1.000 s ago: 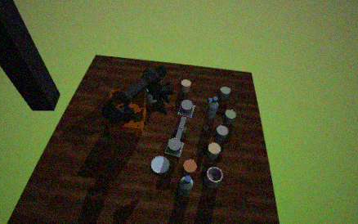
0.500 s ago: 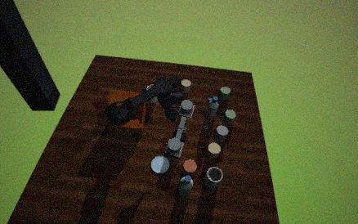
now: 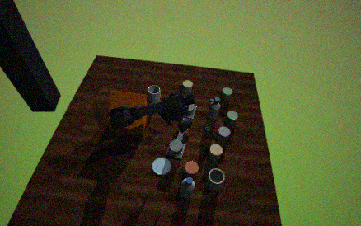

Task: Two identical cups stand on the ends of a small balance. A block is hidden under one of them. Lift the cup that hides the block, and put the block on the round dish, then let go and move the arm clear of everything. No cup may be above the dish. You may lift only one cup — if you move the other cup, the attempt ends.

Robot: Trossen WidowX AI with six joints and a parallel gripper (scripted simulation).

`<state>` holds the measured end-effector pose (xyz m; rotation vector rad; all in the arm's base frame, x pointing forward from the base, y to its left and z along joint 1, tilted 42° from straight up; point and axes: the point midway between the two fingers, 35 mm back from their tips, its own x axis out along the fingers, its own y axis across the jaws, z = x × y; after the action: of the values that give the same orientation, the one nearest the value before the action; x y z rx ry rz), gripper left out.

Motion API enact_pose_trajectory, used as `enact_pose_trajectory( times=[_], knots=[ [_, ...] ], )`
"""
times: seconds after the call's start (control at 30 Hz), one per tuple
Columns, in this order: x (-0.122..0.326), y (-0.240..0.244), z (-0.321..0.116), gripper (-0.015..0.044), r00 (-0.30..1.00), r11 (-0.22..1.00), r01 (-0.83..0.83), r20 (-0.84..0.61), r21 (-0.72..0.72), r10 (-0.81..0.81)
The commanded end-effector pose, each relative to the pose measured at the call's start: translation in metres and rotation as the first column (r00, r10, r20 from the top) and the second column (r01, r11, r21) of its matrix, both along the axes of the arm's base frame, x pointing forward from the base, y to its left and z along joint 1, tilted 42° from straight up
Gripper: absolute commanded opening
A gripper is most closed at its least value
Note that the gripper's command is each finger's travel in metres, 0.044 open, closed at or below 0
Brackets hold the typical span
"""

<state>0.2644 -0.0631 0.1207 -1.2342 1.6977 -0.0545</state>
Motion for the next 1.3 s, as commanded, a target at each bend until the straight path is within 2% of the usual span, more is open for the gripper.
enact_pose_trajectory(
  times=[0.0,0.37,1.27],
  knots=[
    [0.003,-0.019,0.003,0.044,0.99,0.998,-0.057,-0.126,0.038,0.062],
    [0.002,-0.07,0.014,0.044,0.891,0.966,-0.199,-0.379,0.166,0.249],
    [-0.001,-0.094,-0.013,0.044,0.889,0.965,-0.201,-0.382,0.169,0.252]
  ],
)
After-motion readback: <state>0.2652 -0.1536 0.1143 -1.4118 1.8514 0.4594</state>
